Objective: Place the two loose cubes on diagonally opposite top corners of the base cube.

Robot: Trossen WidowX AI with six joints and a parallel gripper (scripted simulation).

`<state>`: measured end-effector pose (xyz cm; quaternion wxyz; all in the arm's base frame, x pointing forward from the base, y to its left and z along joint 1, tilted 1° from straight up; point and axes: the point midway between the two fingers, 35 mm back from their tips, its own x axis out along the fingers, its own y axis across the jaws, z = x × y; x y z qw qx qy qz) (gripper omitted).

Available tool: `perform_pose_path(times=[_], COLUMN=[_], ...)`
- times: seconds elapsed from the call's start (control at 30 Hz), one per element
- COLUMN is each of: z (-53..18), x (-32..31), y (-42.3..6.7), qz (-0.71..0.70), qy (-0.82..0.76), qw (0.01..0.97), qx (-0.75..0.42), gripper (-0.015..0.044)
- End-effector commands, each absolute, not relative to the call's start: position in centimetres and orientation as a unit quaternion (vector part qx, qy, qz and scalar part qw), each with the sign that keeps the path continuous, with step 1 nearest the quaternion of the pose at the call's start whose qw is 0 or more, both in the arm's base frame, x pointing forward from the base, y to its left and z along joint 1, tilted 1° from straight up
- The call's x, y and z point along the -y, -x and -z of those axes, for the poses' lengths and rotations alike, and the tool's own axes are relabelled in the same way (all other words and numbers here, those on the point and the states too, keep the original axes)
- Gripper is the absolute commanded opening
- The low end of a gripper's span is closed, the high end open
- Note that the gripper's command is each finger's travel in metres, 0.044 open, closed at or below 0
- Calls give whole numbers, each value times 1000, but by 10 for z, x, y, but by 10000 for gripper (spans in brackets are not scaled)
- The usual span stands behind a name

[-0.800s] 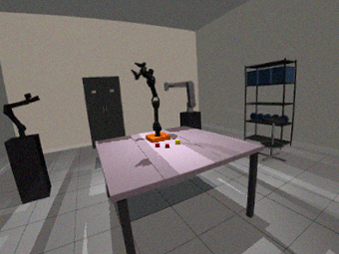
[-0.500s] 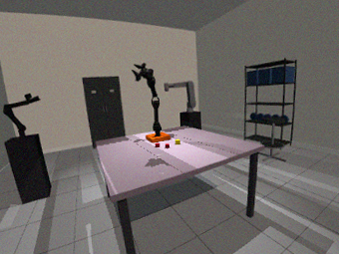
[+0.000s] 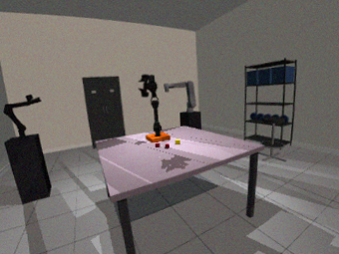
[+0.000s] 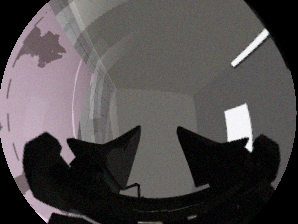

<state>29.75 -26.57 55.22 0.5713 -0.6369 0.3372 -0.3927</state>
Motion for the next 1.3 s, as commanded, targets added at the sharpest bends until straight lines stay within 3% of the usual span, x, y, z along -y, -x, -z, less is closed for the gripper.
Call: perform_pose_path(times=[0.0, 0.27, 0.5, 0.93, 1.27], z=[-508, -392, -292, -147, -128], x=[261, 235, 195, 100, 81], y=[-329, -380, -394, -345, -327], qz=[323, 142, -14, -260, -299], qy=[637, 611, 552, 370, 324], qw=[604, 663, 691, 663, 644], qx=[-353, -409, -467, -596, -625], gripper=[265, 265, 265, 265, 265])
